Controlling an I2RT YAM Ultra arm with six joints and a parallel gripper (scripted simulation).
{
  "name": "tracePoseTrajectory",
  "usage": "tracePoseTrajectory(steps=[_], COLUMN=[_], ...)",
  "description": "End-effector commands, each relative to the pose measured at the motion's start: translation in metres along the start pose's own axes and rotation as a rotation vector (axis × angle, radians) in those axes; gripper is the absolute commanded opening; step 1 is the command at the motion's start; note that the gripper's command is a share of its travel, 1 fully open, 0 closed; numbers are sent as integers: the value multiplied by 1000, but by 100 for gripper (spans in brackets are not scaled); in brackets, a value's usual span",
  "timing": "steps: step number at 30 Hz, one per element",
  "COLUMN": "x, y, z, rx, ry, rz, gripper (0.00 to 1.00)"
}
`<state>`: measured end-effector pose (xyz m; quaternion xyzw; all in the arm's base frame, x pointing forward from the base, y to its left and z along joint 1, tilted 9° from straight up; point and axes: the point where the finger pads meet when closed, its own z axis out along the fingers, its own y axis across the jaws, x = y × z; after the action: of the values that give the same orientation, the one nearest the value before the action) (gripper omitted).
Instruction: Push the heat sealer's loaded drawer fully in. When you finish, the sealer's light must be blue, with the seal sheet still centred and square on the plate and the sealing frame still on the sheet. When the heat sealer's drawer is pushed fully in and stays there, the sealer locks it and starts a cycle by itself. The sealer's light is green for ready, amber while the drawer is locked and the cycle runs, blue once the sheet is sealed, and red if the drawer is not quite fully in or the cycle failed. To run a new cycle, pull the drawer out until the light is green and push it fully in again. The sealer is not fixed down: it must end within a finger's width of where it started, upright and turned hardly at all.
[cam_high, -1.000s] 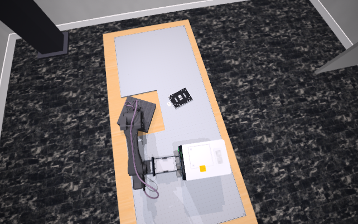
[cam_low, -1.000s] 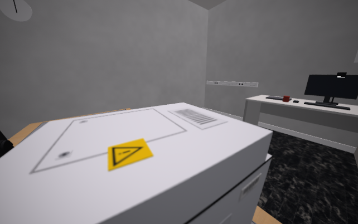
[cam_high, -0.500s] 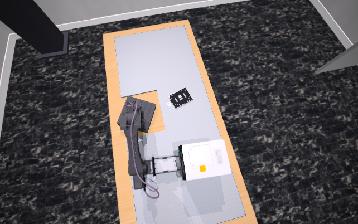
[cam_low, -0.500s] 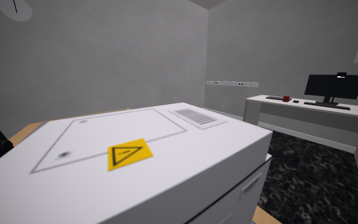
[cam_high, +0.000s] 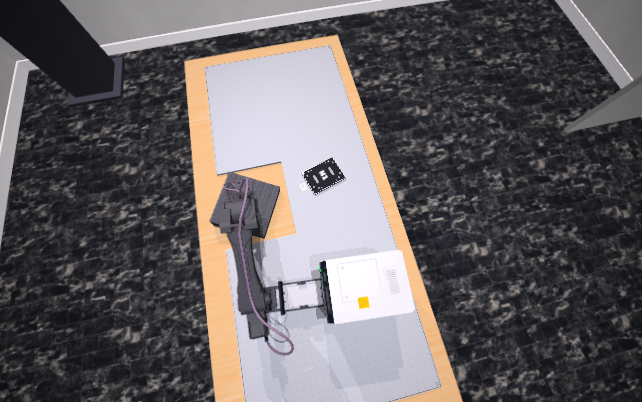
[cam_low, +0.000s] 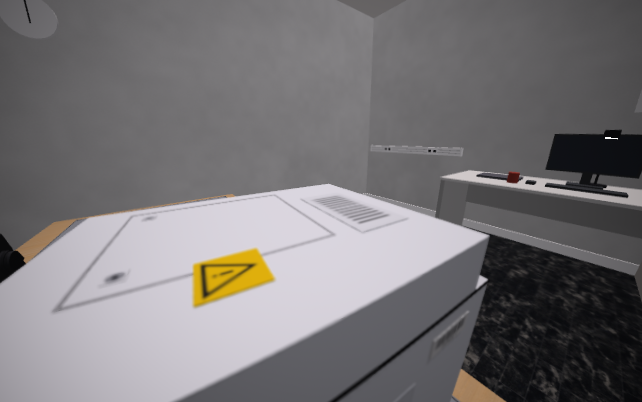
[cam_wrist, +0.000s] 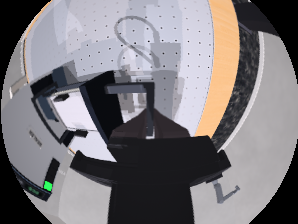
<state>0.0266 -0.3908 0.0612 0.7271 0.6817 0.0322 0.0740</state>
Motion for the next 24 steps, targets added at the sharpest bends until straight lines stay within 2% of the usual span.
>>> tracePoseTrajectory(steps=[1, 24], x=[-14, -5], y=[13, 42], z=[-13, -3], rx=[-5, 0], ry=[-62, -10], rz=[-7, 1], gripper=[0, 0])
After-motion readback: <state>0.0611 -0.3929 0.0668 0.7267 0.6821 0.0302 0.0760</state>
